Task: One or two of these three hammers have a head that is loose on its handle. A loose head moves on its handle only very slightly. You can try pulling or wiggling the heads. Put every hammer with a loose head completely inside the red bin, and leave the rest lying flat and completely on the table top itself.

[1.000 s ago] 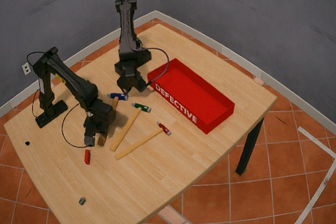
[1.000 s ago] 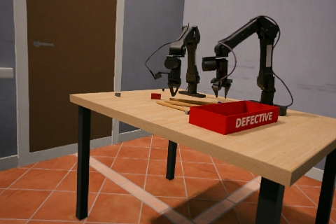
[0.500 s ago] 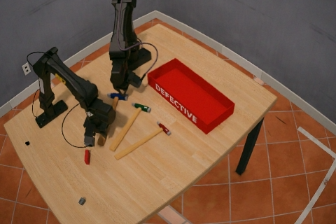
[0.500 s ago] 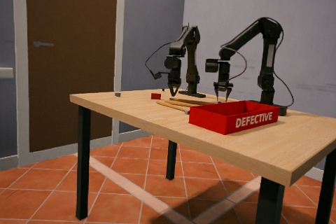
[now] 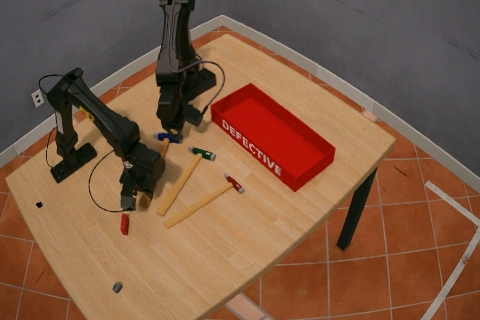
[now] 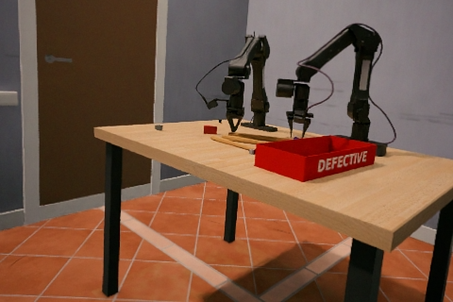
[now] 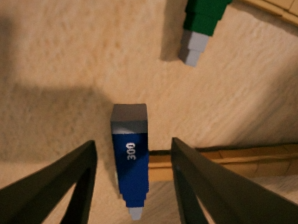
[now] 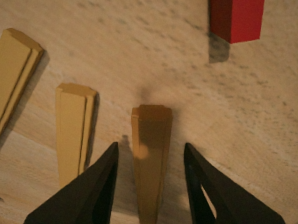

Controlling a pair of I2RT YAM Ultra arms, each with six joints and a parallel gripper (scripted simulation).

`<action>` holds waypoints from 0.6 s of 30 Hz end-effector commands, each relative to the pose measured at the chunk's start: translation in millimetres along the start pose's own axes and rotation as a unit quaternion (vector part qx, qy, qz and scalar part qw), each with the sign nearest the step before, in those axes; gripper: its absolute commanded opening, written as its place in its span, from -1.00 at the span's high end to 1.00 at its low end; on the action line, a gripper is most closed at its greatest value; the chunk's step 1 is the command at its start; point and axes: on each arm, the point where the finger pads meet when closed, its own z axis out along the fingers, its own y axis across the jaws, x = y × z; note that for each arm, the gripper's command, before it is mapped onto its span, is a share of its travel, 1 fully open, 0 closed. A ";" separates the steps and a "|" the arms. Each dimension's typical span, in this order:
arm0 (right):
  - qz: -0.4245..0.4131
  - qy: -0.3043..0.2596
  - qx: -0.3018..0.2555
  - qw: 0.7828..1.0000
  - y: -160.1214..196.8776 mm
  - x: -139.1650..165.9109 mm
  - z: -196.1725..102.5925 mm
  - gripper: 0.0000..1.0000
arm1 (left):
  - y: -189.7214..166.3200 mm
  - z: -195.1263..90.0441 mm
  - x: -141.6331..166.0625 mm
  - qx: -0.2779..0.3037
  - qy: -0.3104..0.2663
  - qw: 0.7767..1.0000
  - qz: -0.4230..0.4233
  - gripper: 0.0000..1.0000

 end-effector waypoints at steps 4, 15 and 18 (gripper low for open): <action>-0.006 -0.002 0.001 1.000 0.5 2.7 12.0 -0.09 | -0.6 9.8 -2.0 -0.001 -0.006 1.000 0.000 0.09; -0.006 -0.002 0.001 1.000 0.3 2.7 20.9 0.05 | -3.9 17.5 -2.5 0.005 -0.007 1.000 0.000 0.09; -0.006 -0.002 0.002 1.000 0.0 2.8 20.9 0.13 | -2.7 16.9 -2.3 0.004 -0.007 1.000 0.000 0.09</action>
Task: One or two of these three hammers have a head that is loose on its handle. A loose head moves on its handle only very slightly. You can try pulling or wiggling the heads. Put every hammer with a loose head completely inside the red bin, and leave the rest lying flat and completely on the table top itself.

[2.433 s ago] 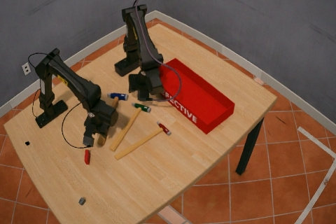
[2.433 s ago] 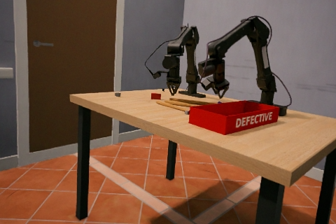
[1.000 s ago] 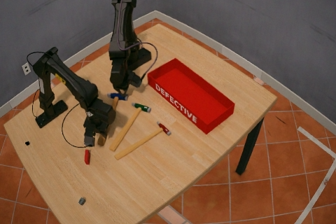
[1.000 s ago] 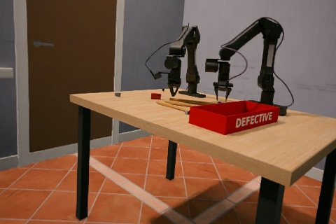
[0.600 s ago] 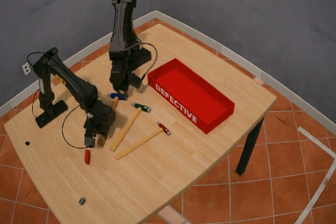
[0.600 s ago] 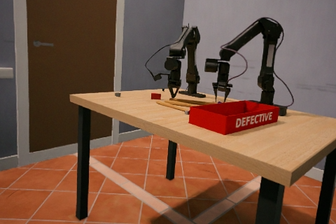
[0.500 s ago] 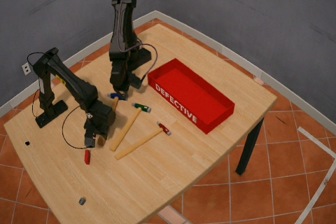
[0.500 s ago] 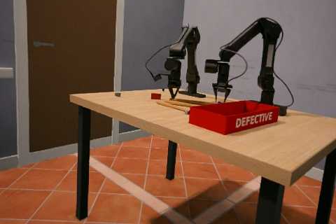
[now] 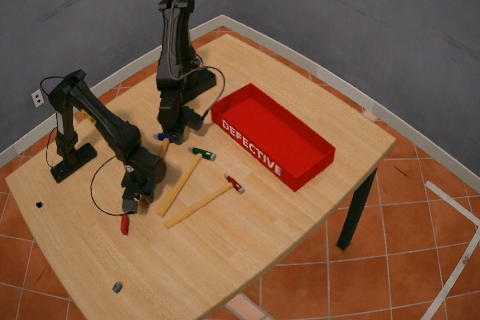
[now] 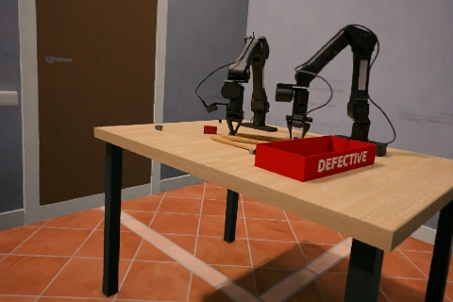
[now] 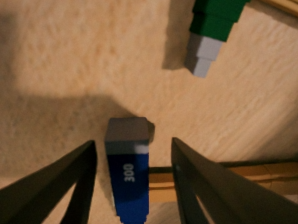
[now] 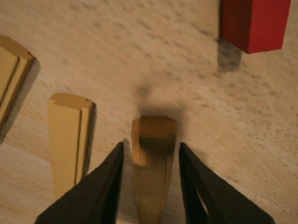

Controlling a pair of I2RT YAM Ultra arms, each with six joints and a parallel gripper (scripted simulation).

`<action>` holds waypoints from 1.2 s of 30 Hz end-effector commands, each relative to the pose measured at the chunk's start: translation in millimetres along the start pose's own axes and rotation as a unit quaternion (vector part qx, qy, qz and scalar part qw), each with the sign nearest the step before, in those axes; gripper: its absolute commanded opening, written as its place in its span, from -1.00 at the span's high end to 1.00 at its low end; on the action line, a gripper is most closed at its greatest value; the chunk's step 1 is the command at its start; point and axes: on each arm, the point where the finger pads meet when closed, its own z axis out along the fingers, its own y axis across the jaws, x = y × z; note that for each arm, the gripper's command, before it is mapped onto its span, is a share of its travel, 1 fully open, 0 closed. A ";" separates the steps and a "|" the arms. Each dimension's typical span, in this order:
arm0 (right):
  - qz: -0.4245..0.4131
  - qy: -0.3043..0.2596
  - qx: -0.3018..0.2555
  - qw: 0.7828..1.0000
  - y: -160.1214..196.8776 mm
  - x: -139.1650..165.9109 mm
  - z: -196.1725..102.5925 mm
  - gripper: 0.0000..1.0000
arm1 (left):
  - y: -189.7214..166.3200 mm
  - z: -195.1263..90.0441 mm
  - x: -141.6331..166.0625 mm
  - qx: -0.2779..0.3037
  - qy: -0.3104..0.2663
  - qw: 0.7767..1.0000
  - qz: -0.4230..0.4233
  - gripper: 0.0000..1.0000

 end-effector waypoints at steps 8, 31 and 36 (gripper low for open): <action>-0.002 -0.003 0.000 1.000 0.1 0.7 -0.2 0.30 | -2.0 -1.9 -1.9 0.004 -0.006 1.000 0.000 0.09; -0.002 -0.003 0.000 1.000 0.1 0.7 -0.2 0.49 | -2.0 -1.9 -1.9 0.004 -0.006 1.000 0.000 0.41; -0.002 -0.003 0.000 1.000 0.1 0.7 -0.2 0.49 | -2.0 -1.9 -1.9 0.004 -0.006 1.000 0.000 0.49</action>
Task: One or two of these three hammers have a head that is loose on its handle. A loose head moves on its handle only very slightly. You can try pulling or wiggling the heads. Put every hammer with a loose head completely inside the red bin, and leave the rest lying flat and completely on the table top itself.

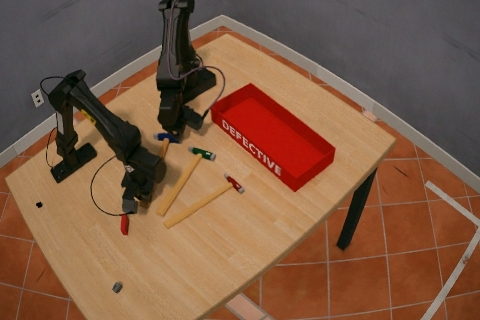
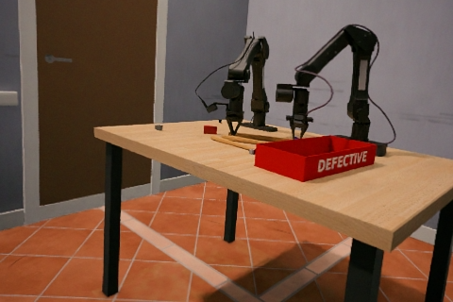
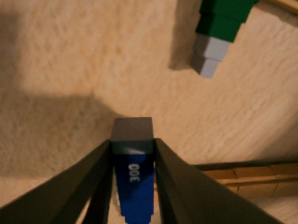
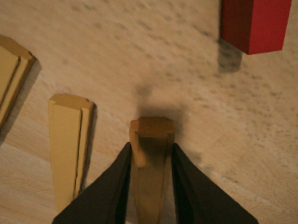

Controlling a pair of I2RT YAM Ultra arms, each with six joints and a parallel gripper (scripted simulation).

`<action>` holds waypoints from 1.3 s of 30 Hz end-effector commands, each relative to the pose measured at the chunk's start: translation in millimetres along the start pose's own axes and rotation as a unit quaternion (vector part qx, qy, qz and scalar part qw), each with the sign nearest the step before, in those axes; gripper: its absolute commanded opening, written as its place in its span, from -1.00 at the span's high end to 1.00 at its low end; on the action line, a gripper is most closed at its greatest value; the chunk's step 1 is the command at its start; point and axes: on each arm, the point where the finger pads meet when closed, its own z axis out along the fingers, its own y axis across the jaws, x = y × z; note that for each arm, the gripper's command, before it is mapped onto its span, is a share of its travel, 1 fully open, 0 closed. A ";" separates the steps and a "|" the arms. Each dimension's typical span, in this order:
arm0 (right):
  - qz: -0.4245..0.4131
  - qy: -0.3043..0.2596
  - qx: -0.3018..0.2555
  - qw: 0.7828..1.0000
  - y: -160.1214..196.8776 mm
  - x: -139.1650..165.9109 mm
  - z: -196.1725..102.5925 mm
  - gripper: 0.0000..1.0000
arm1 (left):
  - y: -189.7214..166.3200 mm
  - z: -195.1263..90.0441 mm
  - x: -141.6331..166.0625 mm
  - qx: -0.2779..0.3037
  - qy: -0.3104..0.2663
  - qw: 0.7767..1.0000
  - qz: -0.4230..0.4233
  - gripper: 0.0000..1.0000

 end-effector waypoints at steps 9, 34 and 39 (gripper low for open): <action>-0.002 -0.002 0.000 1.000 0.0 1.0 -0.3 0.49 | -8.8 -0.9 0.3 0.014 -0.006 1.000 0.001 0.69; 0.010 -0.036 -0.004 0.999 1.9 -18.4 2.2 0.49 | 31.3 1.0 -0.1 -0.049 -0.007 0.999 0.000 0.67; 0.011 -0.043 -0.006 0.999 3.2 -21.7 1.5 0.49 | 33.7 1.0 0.1 -0.053 -0.006 0.999 0.000 0.67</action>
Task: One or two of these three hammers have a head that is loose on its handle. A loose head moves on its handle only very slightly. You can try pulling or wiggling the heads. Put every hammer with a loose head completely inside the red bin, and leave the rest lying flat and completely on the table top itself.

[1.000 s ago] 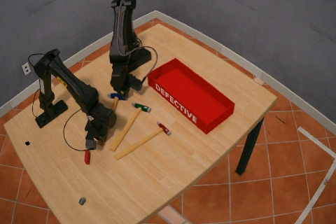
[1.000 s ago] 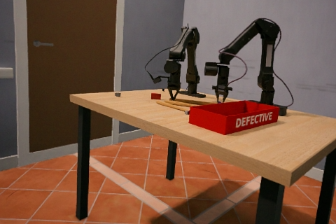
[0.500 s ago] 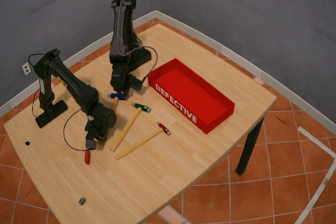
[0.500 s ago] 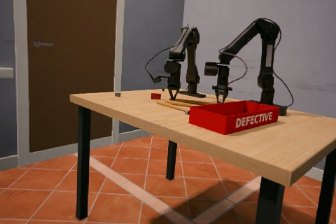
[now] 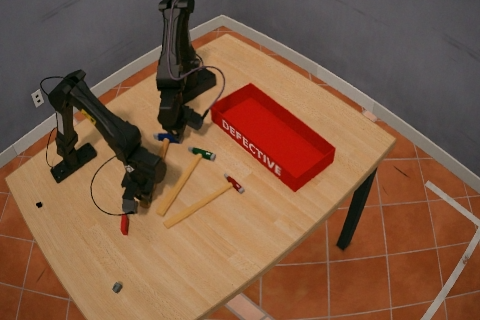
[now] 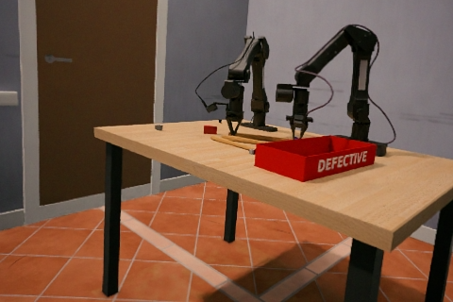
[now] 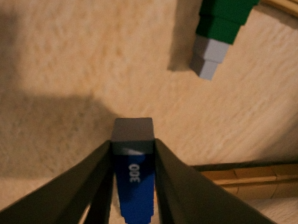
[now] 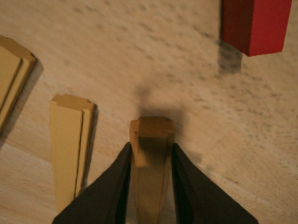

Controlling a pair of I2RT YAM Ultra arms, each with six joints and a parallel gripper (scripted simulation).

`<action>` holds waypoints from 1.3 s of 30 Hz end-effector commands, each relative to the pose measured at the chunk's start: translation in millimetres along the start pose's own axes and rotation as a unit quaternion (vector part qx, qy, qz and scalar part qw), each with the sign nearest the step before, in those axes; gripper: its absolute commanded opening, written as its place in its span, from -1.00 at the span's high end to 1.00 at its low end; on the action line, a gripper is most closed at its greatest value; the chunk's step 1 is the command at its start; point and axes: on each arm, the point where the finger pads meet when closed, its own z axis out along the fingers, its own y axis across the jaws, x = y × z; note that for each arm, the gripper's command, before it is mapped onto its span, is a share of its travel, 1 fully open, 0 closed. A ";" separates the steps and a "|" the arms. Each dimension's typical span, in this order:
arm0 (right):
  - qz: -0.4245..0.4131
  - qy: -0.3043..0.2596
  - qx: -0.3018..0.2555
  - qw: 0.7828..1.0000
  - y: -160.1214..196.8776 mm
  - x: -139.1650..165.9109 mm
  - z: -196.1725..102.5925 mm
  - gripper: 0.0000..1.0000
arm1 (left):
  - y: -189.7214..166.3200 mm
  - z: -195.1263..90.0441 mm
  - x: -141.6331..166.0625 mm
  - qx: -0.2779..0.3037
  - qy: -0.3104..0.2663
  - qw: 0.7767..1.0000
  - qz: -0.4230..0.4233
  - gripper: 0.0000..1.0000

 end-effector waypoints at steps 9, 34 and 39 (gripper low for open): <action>0.013 -0.043 -0.006 0.999 3.2 -22.6 1.3 0.49 | 34.1 -0.9 -1.2 0.007 -0.005 1.000 0.003 0.67; 0.000 0.002 0.010 1.000 -5.1 3.7 4.9 0.49 | 12.7 -7.2 -2.3 0.052 -0.006 0.999 -0.003 0.09; 0.000 0.002 0.010 1.000 -5.1 3.7 4.9 0.49 | 5.3 -22.5 -5.8 0.072 -0.009 0.997 -0.005 0.09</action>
